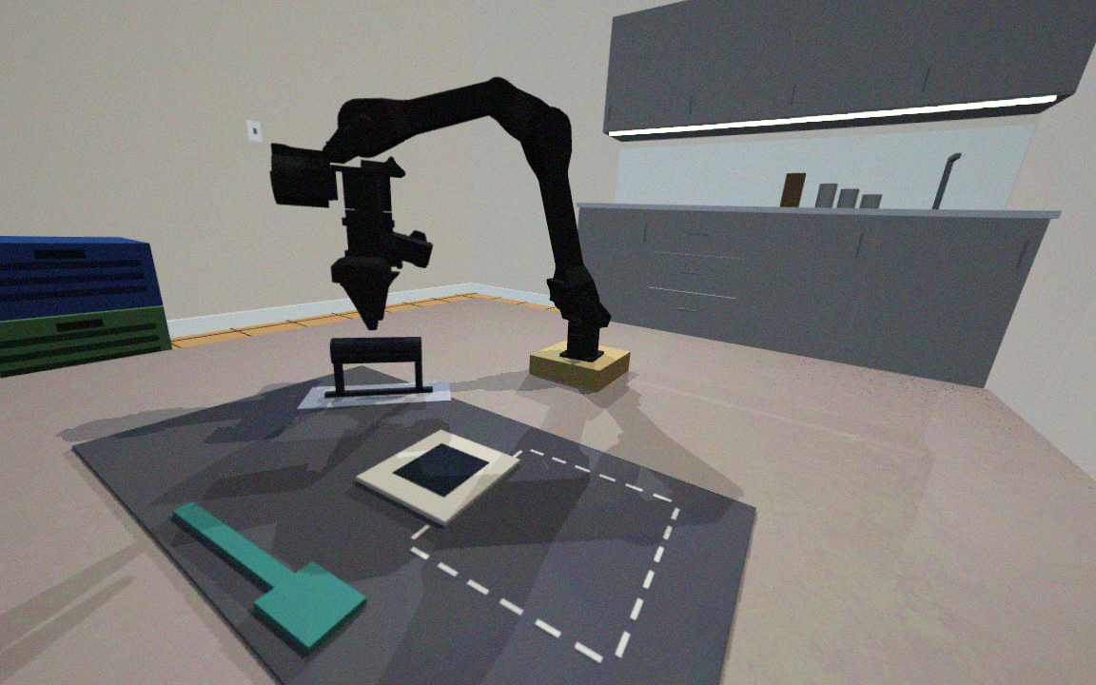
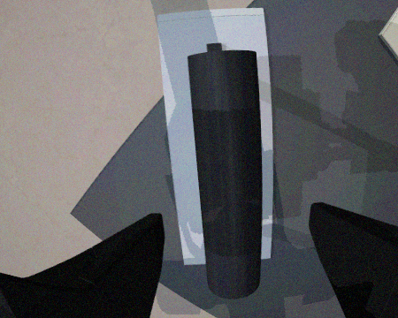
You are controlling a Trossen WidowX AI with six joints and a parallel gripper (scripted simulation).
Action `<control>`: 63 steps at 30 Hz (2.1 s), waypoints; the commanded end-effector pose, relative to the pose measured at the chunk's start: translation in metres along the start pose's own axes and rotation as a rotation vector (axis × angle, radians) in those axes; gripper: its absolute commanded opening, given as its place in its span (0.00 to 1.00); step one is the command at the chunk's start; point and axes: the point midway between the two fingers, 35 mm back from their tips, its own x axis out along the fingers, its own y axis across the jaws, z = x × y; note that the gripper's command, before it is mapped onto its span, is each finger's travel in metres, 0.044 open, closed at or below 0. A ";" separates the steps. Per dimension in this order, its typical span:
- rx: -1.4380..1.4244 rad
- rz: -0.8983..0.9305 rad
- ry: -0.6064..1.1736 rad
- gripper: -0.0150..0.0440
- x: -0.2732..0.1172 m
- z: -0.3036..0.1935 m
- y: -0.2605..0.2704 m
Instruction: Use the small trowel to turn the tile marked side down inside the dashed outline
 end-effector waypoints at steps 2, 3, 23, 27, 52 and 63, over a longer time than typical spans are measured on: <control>-0.021 -0.001 -0.002 0.71 0.001 0.000 0.000; -0.021 -0.001 -0.002 0.71 0.002 0.000 0.000; -0.021 -0.001 -0.002 0.71 0.035 0.000 0.000; -0.021 -0.001 -0.002 0.71 0.042 0.000 0.000; -0.021 -0.001 -0.002 0.47 0.045 0.001 0.000; 0.082 -0.001 -0.002 0.47 0.045 0.001 0.000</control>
